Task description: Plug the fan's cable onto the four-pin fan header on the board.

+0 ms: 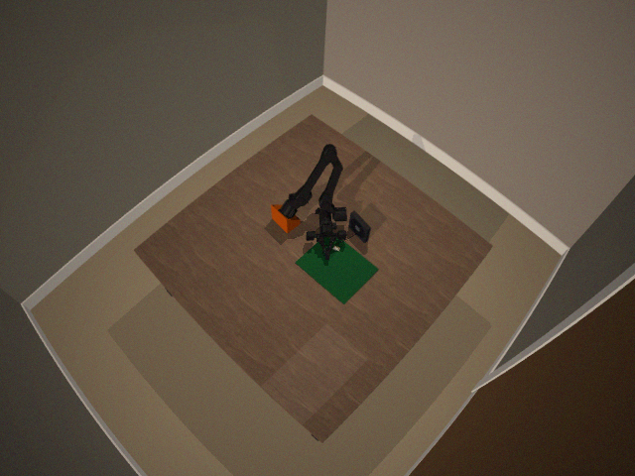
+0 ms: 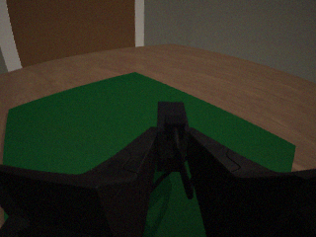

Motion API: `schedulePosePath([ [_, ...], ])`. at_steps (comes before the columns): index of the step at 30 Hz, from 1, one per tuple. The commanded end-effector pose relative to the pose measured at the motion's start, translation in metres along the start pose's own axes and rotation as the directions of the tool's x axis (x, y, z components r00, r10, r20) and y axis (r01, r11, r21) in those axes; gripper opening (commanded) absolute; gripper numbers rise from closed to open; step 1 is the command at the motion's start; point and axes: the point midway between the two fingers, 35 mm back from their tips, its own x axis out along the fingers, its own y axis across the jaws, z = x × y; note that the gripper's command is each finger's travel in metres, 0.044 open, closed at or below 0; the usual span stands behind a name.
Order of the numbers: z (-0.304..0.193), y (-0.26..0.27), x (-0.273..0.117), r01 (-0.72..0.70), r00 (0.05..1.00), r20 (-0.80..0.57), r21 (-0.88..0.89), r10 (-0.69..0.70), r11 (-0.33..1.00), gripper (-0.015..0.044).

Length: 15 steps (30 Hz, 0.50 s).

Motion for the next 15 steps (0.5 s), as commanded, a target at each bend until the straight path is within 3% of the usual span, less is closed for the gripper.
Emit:
schedulePosePath([
  [1, -0.0037, 0.0006, 0.0009, 0.000, 1.000, 0.004, 0.002, 0.000, 1.000, 0.0000],
  [15, -0.0060, -0.0004, 0.0012, 0.001, 1.000, 0.001, -0.001, -0.001, 1.000, 0.0000],
])
